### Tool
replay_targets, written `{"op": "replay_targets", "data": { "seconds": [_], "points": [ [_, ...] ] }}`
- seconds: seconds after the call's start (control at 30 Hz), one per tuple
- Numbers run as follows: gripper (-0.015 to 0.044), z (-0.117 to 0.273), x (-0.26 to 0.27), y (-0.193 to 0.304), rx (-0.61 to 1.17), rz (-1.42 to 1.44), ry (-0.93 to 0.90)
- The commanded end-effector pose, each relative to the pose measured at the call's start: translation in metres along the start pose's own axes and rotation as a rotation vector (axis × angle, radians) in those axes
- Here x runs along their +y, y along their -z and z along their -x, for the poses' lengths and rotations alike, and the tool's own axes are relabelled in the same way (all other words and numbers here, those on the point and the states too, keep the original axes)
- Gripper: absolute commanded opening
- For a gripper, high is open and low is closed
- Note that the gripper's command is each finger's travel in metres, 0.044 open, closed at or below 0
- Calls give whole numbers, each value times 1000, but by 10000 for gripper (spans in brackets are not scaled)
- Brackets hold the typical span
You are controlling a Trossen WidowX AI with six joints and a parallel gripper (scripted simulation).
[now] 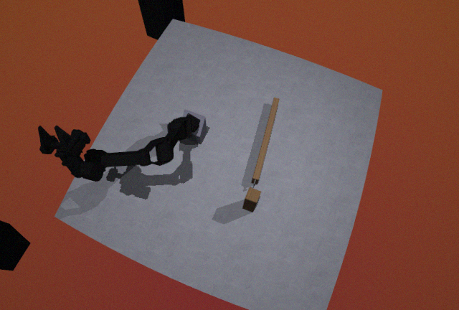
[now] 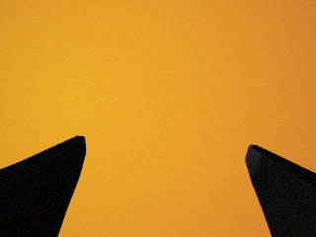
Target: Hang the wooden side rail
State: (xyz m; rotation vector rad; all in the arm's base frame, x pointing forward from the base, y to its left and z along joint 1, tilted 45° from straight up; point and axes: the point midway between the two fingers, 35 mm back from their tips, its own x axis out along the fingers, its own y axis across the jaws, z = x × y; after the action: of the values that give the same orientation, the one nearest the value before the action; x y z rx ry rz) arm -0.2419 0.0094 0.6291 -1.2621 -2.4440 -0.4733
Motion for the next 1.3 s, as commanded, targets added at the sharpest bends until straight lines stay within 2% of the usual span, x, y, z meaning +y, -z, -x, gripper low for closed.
{"op": "replay_targets", "data": {
  "seconds": [0.0, 0.6, 1.27],
  "points": [
    [440, 15, -20, 6, 26, 89, 86],
    [440, 114, -88, 43, 289, 484, 447],
    [440, 271, -103, 84, 861, 855, 670]
  ]
}}
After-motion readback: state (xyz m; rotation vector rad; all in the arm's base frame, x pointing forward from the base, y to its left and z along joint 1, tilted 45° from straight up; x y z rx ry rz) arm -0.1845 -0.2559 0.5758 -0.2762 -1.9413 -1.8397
